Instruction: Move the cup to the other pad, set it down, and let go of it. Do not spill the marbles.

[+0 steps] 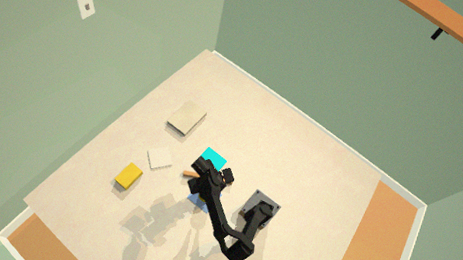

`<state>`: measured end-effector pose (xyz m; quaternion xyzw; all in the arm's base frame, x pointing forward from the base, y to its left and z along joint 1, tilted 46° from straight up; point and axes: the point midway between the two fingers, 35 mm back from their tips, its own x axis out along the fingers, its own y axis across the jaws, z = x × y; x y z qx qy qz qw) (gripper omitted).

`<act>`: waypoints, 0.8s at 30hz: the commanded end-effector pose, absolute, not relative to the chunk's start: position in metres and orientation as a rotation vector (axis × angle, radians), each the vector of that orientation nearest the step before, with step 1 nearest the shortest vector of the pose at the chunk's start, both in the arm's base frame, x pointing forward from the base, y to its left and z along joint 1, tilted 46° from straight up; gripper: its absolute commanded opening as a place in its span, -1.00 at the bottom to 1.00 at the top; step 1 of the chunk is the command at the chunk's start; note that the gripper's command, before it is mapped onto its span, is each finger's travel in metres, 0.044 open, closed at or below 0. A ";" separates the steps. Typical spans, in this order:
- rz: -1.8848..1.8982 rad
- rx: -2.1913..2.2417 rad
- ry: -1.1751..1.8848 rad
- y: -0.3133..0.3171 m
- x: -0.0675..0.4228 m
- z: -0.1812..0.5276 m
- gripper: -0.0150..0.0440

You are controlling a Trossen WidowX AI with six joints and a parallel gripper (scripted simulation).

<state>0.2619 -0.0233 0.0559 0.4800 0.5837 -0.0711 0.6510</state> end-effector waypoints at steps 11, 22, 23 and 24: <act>-0.320 1.591 1.611 -0.007 0.227 0.051 0.07; -0.323 1.589 1.610 0.002 0.230 0.041 0.07; -0.323 1.589 1.610 0.003 0.230 0.040 0.07; -0.323 1.589 1.610 0.004 0.231 0.038 0.07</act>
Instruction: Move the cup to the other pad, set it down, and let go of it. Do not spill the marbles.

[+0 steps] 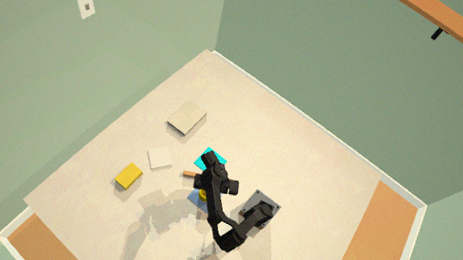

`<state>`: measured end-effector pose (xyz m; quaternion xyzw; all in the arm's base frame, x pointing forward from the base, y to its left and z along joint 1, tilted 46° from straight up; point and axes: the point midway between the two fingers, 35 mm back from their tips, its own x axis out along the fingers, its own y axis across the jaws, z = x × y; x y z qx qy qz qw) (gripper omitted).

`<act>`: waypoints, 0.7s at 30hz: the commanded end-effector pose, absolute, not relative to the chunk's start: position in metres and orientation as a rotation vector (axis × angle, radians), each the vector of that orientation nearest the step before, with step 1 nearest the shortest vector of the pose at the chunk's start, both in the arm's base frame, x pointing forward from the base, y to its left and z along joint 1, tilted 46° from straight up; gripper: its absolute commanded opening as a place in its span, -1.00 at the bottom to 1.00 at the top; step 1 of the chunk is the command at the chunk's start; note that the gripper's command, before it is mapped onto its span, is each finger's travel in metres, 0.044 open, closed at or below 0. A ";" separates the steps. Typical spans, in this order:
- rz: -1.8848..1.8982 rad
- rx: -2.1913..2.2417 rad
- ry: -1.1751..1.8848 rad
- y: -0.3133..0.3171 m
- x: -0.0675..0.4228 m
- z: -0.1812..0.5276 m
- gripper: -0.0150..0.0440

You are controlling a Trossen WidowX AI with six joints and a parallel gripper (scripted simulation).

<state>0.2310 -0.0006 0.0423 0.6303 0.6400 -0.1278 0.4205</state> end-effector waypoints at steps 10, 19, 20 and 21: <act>-0.324 1.589 1.609 0.015 0.234 0.027 0.07; -0.322 1.590 1.609 0.027 0.235 0.017 0.07; -0.322 1.590 1.610 0.028 0.235 0.016 0.07; -0.321 1.590 1.610 0.029 0.235 0.015 0.07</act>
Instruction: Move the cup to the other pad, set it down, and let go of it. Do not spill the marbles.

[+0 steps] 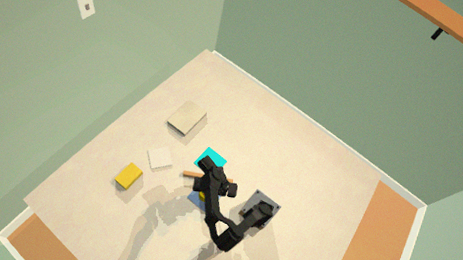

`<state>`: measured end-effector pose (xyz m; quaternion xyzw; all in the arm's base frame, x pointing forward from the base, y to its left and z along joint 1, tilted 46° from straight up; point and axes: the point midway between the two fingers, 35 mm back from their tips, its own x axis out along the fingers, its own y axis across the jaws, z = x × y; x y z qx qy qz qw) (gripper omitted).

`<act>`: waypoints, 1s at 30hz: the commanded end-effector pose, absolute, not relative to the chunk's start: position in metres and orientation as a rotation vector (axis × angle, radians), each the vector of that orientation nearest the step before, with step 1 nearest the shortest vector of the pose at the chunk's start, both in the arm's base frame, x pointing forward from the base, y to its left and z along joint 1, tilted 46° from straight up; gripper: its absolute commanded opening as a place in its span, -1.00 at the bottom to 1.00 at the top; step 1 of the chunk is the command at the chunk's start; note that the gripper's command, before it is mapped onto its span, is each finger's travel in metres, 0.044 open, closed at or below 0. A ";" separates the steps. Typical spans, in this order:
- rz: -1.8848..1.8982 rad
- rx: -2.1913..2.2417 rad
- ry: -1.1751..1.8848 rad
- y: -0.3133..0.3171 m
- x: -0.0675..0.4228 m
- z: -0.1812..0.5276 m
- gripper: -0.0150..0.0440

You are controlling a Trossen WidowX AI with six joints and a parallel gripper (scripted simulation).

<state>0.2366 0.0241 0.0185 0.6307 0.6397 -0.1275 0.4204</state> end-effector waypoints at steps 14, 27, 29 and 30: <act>-0.315 1.583 1.607 0.038 0.237 0.007 0.05; -0.315 1.583 1.607 0.038 0.237 0.007 -0.24; -0.315 1.583 1.607 0.038 0.237 0.007 -0.29; -0.315 1.583 1.607 0.038 0.237 0.007 -0.31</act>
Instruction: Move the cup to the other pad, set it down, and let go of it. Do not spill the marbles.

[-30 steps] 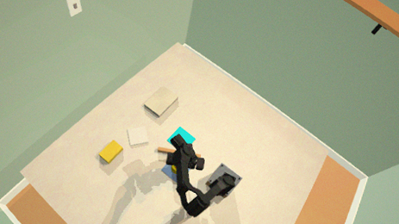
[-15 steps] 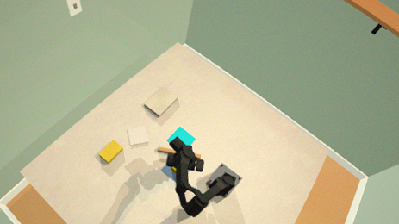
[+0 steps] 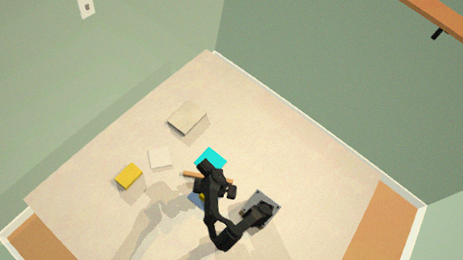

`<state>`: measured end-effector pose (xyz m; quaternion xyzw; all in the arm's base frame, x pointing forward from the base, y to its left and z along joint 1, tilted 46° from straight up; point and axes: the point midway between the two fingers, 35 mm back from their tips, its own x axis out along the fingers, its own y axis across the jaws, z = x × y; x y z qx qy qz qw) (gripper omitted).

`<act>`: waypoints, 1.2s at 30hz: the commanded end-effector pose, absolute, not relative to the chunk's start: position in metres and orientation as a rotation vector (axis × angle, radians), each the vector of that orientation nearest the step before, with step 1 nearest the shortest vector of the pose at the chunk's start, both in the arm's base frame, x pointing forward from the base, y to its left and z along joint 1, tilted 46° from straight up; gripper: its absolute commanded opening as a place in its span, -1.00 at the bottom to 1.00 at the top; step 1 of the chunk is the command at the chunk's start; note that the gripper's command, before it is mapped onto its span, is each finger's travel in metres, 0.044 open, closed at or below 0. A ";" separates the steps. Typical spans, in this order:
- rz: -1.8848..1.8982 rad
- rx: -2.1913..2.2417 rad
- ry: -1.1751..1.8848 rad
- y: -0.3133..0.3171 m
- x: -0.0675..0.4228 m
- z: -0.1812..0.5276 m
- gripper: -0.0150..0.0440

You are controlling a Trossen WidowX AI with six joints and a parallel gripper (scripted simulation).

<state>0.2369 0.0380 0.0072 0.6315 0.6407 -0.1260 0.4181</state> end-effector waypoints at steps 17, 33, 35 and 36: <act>-0.321 1.585 1.608 0.021 0.235 0.021 -0.49; -0.322 1.601 1.611 0.003 0.229 0.039 -0.49; -0.322 1.601 1.611 0.003 0.229 0.039 -0.49; -0.322 1.601 1.611 0.003 0.229 0.039 -0.49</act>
